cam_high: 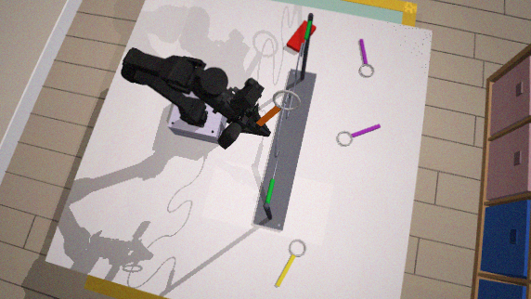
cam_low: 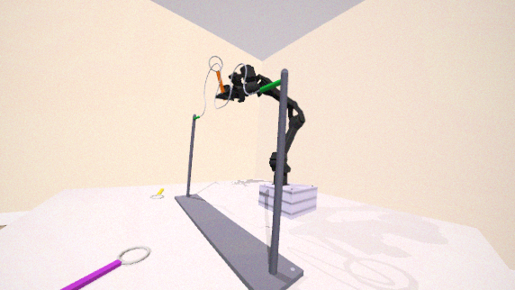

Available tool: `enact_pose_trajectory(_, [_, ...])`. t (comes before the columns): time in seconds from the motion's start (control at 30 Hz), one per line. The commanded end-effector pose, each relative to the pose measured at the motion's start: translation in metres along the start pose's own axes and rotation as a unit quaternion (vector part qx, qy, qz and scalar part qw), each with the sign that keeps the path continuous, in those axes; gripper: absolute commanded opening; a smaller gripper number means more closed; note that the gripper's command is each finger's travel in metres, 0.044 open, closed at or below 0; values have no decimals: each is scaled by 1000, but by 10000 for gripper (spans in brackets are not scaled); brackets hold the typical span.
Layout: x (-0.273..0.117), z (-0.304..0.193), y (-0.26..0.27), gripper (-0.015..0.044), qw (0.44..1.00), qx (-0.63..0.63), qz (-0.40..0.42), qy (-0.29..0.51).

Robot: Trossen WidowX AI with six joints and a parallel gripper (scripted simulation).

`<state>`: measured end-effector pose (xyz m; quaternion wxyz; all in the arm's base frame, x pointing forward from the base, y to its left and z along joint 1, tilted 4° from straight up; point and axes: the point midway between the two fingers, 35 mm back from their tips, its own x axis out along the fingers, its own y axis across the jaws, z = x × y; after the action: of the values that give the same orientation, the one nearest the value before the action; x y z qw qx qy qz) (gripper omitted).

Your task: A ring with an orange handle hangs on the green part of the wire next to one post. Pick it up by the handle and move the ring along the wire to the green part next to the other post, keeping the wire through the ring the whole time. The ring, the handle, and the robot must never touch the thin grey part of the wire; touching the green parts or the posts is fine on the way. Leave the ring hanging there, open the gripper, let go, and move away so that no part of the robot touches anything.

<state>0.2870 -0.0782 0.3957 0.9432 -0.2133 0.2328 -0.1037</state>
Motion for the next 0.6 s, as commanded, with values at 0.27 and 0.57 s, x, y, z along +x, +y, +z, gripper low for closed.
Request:
enact_pose_trajectory(0.27, [0, 0, -4, -150, 997, -63, -35, -10])
enact_pose_trajectory(0.57, [0, 1, -8, -150, 992, -111, -63, -16])
